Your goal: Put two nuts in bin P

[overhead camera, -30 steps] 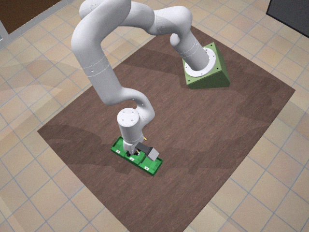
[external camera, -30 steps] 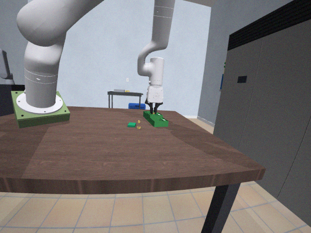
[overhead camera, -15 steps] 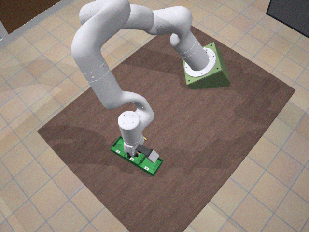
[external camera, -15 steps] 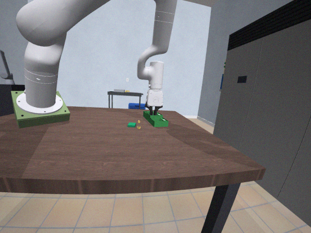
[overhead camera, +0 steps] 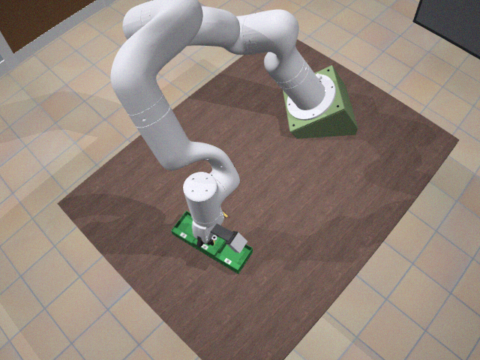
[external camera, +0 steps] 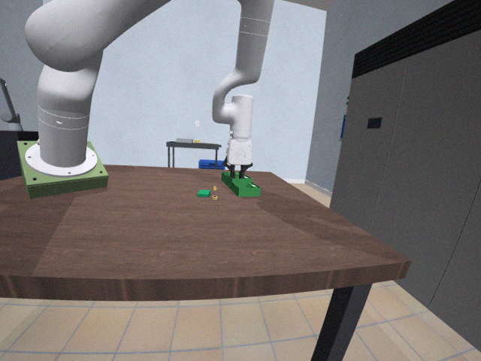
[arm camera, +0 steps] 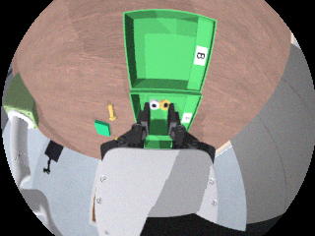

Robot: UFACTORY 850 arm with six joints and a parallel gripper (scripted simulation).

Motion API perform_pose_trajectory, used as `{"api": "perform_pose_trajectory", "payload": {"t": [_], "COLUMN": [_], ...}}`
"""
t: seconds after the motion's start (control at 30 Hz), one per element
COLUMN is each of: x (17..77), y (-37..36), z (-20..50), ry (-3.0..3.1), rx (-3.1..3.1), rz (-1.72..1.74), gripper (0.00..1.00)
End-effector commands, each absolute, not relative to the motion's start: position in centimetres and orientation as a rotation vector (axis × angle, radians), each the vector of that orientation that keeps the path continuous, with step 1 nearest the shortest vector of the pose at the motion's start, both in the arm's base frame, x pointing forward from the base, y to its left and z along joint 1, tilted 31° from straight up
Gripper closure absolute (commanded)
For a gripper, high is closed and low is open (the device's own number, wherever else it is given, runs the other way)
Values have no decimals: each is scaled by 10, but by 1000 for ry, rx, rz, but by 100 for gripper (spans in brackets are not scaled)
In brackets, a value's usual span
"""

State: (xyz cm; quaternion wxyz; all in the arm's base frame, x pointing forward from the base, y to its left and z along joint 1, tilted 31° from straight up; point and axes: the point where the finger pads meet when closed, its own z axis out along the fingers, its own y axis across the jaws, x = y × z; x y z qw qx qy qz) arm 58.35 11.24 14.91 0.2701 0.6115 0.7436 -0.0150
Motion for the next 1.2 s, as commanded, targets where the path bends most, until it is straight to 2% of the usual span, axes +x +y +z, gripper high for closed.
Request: {"api": "perform_pose_trajectory", "payload": {"t": [0.0,1.17], "x": [584,573], "y": [113,123], "z": [150,175], "ry": [2003,2003], "rx": [1647,1647], "rz": [-38,-38], "gripper": [70,70]}}
